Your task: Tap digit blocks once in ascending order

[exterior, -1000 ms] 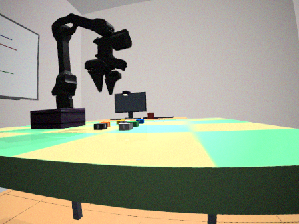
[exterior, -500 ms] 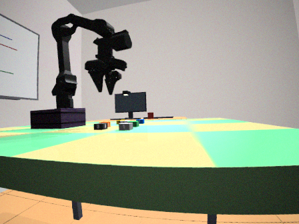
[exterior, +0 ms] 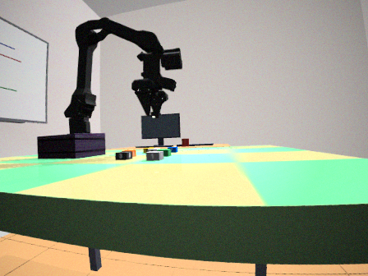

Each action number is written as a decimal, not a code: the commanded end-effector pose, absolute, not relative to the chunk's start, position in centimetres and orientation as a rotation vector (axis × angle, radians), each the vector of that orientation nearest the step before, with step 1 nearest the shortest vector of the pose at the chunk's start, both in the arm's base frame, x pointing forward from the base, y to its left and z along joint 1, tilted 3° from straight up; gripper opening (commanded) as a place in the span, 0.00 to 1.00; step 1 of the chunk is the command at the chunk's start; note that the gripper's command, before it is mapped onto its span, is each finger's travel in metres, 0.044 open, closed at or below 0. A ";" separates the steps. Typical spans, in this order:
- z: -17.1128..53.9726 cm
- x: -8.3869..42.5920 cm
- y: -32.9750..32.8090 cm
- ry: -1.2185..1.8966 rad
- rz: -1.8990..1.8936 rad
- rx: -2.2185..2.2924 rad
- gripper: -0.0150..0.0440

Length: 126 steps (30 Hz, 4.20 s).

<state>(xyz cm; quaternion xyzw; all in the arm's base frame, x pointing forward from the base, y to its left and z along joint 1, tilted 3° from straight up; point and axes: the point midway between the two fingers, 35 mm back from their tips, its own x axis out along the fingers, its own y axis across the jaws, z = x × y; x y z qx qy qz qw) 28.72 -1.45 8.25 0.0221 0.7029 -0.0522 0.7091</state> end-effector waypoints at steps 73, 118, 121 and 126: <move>8.2 33.5 6.6 1.554 -0.114 0.060 0.93; 9.3 33.4 -16.1 1.550 -0.138 0.049 0.93; 9.4 33.0 -18.4 1.553 -0.132 0.042 0.93; 9.4 33.0 -18.4 1.553 -0.132 0.042 0.93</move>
